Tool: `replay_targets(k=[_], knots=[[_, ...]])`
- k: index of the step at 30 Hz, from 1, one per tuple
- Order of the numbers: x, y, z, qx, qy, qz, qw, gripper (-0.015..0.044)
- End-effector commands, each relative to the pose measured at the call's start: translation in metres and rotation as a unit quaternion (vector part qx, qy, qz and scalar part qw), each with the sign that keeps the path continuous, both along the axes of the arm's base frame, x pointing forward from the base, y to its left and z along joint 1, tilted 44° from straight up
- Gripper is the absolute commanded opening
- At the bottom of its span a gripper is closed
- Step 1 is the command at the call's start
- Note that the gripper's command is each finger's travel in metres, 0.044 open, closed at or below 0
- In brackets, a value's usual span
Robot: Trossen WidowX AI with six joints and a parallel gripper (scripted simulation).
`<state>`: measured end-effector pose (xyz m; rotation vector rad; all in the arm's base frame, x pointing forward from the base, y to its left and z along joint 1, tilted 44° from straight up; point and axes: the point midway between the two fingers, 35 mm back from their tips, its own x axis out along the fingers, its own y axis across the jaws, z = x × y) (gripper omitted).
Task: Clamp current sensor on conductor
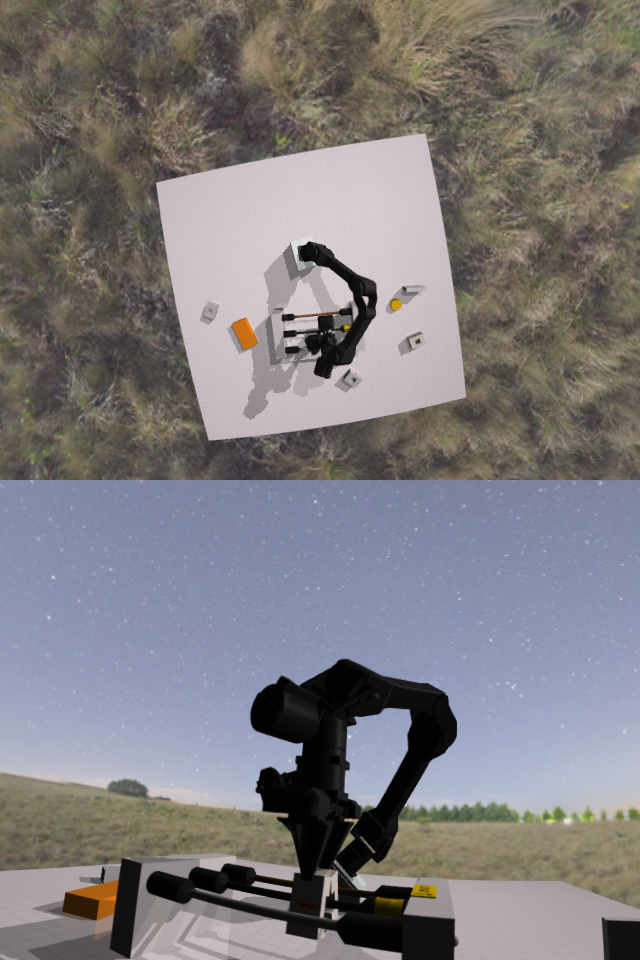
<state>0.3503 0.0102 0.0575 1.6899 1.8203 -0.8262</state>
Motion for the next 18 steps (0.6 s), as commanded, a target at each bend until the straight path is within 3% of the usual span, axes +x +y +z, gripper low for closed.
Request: replay_targets(k=[1, 16, 18], knots=[[0.0005, -0.0012, 0.0007, 0.000, -0.001, -0.001, 1.000, 0.0026], [0.0005, -0.0012, 0.0007, 0.000, -0.001, -0.001, 1.000, 0.0420], [0.0005, -0.0012, 0.0007, 0.000, -0.001, -0.001, 1.000, 0.0440]])
